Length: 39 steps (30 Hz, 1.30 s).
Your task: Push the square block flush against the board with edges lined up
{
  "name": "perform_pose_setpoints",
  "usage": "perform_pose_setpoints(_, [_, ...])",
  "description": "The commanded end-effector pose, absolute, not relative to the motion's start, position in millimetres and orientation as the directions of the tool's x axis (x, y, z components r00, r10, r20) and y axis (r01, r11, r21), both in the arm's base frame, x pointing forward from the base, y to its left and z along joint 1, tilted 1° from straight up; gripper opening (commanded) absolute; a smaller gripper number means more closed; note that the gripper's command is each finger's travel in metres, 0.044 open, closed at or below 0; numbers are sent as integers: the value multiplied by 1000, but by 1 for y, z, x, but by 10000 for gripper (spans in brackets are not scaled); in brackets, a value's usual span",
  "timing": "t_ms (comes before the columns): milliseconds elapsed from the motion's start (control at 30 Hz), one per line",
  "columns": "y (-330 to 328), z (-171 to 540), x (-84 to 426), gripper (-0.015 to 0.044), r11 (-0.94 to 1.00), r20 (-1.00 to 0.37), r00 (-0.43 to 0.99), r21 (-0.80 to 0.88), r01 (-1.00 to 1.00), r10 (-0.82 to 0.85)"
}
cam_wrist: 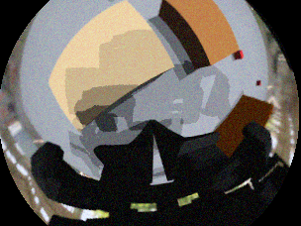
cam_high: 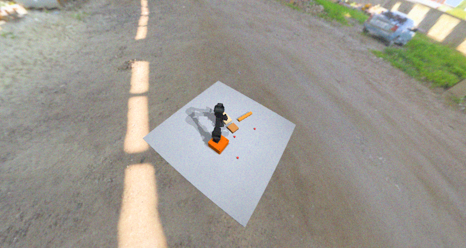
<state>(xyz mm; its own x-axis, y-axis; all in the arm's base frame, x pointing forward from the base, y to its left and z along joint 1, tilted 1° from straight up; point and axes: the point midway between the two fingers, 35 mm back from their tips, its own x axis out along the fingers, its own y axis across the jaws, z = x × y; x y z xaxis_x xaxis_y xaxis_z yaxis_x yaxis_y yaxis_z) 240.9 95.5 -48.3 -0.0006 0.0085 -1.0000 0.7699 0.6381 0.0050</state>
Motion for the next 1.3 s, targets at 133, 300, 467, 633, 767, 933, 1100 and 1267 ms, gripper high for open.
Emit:
perform_pose_setpoints(133, [95, -1, 241, 0, 635, -1000, 5, 10, 772, 10])
perform_pose_setpoints(300, [95, 8, 240, 0, 635, -1000, 6, 11, 773, 10])
perform_pose_setpoints(467, [98, 9, 246, 0, 699, -1000, 7, 12, 715, 10])
perform_pose_setpoints(633, [105, 11, 257, 0, 812, -1000, 8, 13, 583, 11])
perform_pose_setpoints(767, [111, 12, 265, 0, 885, -1000, 8, 14, 465, 11])
perform_pose_setpoints(933, [119, 12, 275, 0, 952, -1000, 9, 13, 307, 11])
perform_pose_setpoints(1100, [126, 13, 285, 0, 990, -1000, 10, 13, 142, 11])
perform_pose_setpoints(1267, [134, 14, 295, 0, 1000, -1000, 12, 12, -29, 12])
